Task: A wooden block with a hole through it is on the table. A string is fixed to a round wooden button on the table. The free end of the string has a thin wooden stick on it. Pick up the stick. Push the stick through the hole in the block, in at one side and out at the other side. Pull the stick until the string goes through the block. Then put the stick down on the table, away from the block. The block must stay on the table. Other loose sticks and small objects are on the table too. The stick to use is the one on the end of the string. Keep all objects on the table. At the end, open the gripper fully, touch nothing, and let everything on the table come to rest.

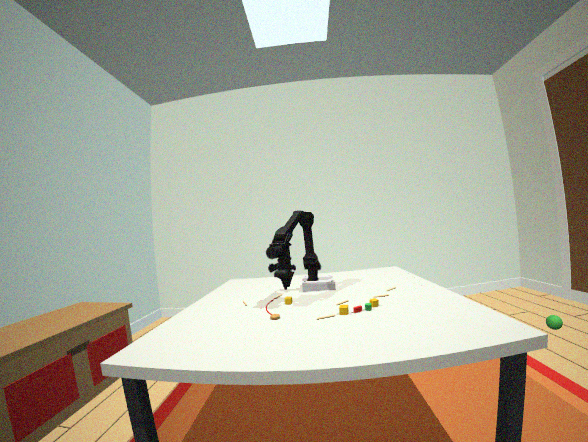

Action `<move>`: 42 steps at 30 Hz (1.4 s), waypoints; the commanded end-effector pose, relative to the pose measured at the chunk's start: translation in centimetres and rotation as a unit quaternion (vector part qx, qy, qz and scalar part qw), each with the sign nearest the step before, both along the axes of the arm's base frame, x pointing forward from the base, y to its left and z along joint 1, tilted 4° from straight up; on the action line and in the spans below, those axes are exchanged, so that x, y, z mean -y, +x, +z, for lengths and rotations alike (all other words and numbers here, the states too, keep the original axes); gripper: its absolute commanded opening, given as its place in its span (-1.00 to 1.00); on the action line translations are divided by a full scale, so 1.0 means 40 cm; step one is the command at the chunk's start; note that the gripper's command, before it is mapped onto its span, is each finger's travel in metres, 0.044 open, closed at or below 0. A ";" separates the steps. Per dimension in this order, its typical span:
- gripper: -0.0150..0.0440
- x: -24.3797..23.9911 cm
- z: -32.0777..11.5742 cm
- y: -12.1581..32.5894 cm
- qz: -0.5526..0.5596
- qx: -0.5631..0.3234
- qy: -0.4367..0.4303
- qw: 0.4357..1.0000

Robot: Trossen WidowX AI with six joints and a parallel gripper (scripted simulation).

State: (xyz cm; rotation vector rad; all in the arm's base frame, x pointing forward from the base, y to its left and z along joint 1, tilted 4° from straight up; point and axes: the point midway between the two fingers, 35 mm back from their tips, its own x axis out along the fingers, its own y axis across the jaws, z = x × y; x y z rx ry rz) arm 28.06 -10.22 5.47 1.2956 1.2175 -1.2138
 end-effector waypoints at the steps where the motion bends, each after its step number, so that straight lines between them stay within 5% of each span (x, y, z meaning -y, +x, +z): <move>1: 0.32 0.001 0.002 -0.001 -0.002 -0.001 -0.002 1.000; 42: 0.32 -0.007 -0.146 0.000 -0.002 -0.001 -0.002 1.000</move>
